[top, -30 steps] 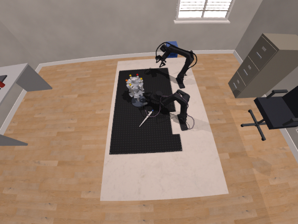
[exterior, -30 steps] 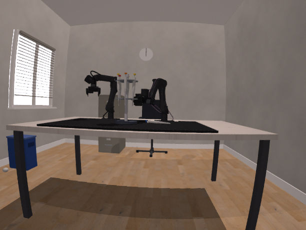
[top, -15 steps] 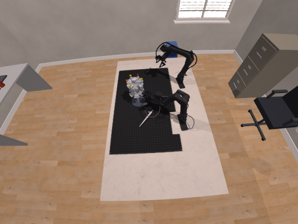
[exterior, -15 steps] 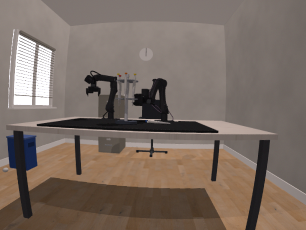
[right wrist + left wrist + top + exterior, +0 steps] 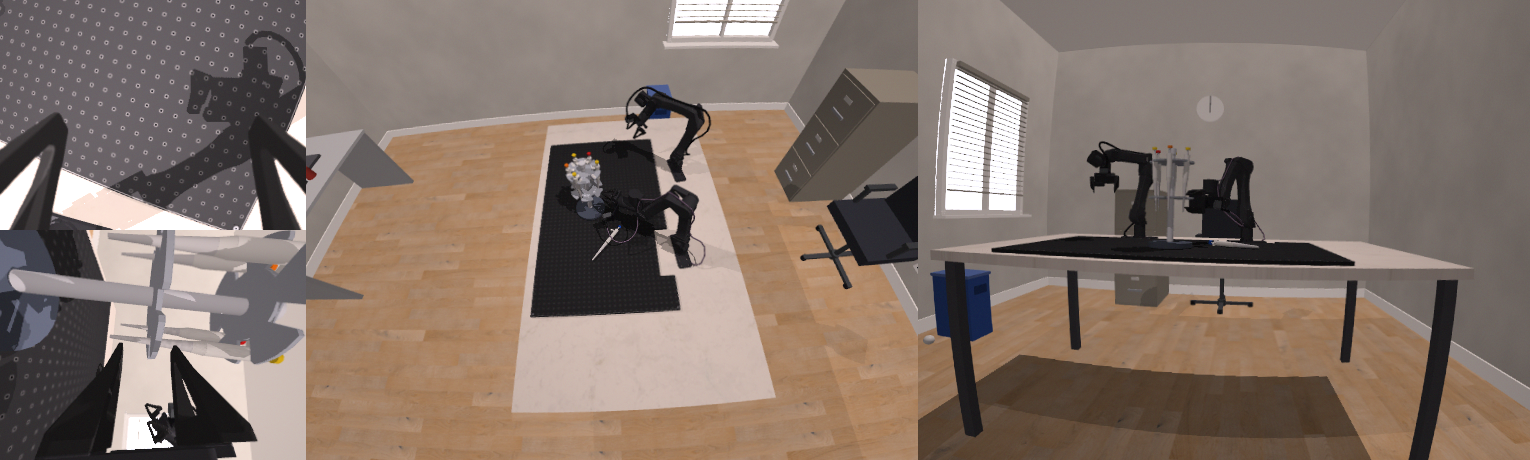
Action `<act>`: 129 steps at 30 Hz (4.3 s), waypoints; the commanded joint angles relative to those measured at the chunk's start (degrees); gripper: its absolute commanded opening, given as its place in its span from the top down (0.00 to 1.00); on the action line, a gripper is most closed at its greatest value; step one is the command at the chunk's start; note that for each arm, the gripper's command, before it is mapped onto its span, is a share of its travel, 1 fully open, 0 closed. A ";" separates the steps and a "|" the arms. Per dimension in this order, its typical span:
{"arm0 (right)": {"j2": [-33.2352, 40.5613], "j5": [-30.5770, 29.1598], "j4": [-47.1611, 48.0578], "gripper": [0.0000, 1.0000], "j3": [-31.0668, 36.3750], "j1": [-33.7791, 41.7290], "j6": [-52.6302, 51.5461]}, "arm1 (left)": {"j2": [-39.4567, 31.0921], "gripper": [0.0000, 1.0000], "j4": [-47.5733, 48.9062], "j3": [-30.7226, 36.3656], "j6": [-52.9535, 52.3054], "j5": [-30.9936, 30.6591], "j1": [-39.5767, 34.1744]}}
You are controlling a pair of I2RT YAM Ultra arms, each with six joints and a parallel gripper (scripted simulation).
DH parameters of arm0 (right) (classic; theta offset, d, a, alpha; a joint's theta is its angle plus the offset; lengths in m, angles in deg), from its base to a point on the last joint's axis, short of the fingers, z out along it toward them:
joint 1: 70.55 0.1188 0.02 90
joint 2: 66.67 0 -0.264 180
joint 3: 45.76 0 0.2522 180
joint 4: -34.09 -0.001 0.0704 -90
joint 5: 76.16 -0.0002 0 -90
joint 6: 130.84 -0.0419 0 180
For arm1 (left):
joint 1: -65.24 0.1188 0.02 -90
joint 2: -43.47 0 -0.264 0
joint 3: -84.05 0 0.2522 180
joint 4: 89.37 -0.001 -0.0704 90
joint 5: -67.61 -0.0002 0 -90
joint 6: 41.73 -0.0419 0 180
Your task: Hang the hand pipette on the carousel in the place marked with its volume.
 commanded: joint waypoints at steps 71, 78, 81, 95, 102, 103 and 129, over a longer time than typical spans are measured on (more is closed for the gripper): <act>0.40 1.34 1.39 0.00 -0.73 -0.58 0.39 | -36.14 0.00 -91.53 -15.81 -101.04 -57.38 72.51; 0.40 1.34 1.39 0.00 -0.73 -0.58 0.39 | -30.27 0.00 -103.84 -25.63 -121.38 -54.16 77.04; 0.40 1.34 1.39 0.00 -0.73 -0.58 0.39 | -27.75 0.00 -109.91 -30.32 -128.98 -50.96 75.99; 0.40 1.34 1.39 0.00 -0.73 -0.58 0.39 | -15.75 0.46 -123.47 -45.39 -128.43 -40.60 66.32; 0.40 1.34 1.39 0.00 -0.73 -0.58 0.39 | -5.82 0.46 -129.32 -54.52 -117.45 -31.86 54.52; 0.40 1.34 1.39 0.00 -0.73 -0.58 0.39 | -4.40 0.46 -130.47 -55.96 -116.11 -30.28 52.75; 0.40 1.34 1.39 0.00 -0.73 -0.58 0.39 | 17.35 0.46 -143.60 -74.63 -89.60 -8.65 22.78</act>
